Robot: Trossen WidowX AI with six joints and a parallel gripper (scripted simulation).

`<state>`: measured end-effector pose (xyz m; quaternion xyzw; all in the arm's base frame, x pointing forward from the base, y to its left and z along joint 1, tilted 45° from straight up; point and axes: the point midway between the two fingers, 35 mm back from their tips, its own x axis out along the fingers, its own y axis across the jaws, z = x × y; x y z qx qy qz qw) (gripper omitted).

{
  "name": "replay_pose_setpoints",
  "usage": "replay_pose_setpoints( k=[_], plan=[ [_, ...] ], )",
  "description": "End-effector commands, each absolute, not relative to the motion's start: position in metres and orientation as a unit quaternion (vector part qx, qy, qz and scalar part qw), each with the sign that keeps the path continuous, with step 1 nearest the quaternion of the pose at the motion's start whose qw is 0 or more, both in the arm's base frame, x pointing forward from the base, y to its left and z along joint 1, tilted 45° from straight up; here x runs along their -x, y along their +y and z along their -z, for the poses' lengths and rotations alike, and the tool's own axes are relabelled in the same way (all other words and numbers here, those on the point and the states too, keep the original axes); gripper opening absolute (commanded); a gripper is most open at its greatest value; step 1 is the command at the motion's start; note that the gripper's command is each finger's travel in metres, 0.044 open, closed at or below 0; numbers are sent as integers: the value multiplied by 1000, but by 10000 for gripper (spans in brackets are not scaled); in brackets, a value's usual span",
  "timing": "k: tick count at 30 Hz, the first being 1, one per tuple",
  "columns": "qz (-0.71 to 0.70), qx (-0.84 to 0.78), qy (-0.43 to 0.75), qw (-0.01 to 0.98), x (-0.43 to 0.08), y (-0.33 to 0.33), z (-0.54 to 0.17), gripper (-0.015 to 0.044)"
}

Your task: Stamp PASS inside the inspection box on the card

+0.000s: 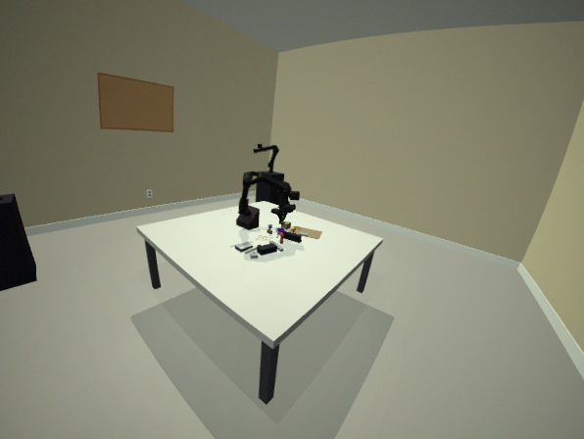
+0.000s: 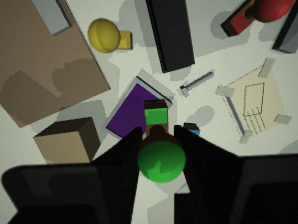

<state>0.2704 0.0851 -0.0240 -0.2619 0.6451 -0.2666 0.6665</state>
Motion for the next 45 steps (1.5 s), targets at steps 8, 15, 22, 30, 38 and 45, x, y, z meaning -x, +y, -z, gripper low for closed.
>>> replay_pose_setpoints(
  k=[8,15,22,30,38,45],
  plan=[
    [277,265,643,663,-250,102,48,0],
    [276,266,644,663,-251,98,51,0],
    [276,266,644,663,-251,95,55,0],
    [276,266,643,663,-251,92,59,0],
    [276,266,643,663,-252,88,63,0],
    [276,266,643,663,-252,85,66,0]
  ],
)
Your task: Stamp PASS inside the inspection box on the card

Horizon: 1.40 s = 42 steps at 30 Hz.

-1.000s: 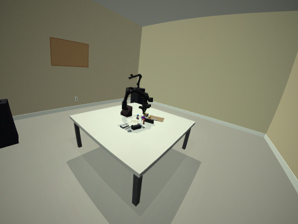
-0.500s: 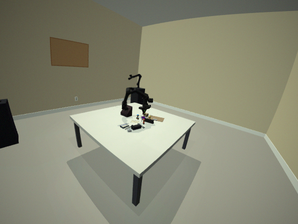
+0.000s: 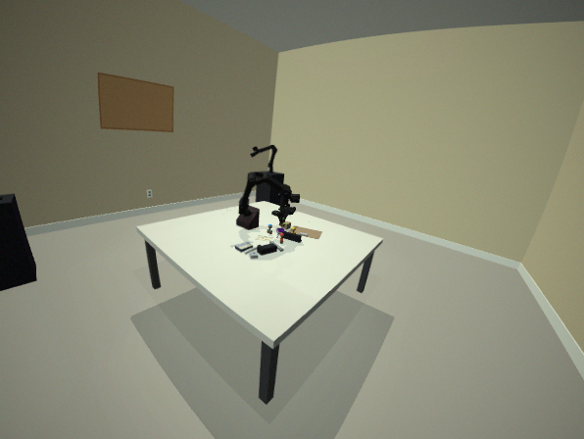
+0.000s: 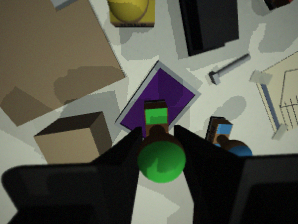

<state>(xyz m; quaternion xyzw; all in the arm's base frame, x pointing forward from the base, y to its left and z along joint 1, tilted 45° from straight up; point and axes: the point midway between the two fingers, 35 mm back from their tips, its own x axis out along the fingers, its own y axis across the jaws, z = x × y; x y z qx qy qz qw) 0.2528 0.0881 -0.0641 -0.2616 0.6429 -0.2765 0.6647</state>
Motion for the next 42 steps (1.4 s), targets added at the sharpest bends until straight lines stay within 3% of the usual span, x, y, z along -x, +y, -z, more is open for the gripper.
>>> replay_pose_setpoints(
  k=[1,42],
  plan=[
    [276,266,643,663,-252,84,66,0],
    [279,265,642,663,-251,65,85,0]
  ],
)
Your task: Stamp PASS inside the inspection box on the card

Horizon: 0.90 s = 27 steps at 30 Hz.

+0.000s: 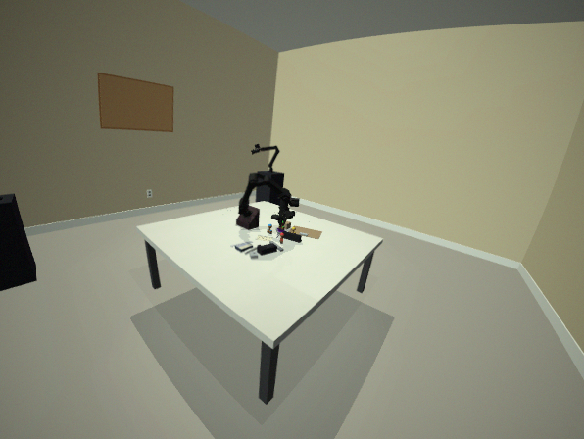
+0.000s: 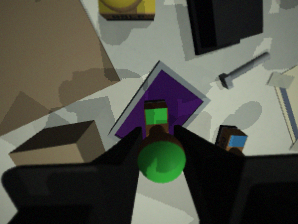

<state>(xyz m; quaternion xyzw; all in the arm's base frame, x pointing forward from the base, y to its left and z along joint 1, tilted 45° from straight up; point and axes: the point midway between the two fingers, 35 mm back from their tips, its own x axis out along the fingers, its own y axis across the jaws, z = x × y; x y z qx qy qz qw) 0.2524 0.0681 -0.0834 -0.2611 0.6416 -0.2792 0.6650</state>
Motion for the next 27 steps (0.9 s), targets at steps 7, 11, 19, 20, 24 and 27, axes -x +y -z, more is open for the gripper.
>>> replay_pose_setpoints(
  k=[7,11,19,20,24,27],
  plan=[
    [280,265,642,663,-251,64,86,0],
    [281,264,641,664,-251,64,86,0],
    [282,262,641,664,-251,63,87,0],
    [282,262,641,664,-251,62,87,0],
    [282,262,641,664,-251,62,88,0],
    [282,262,641,664,-251,61,89,0]
  ],
)
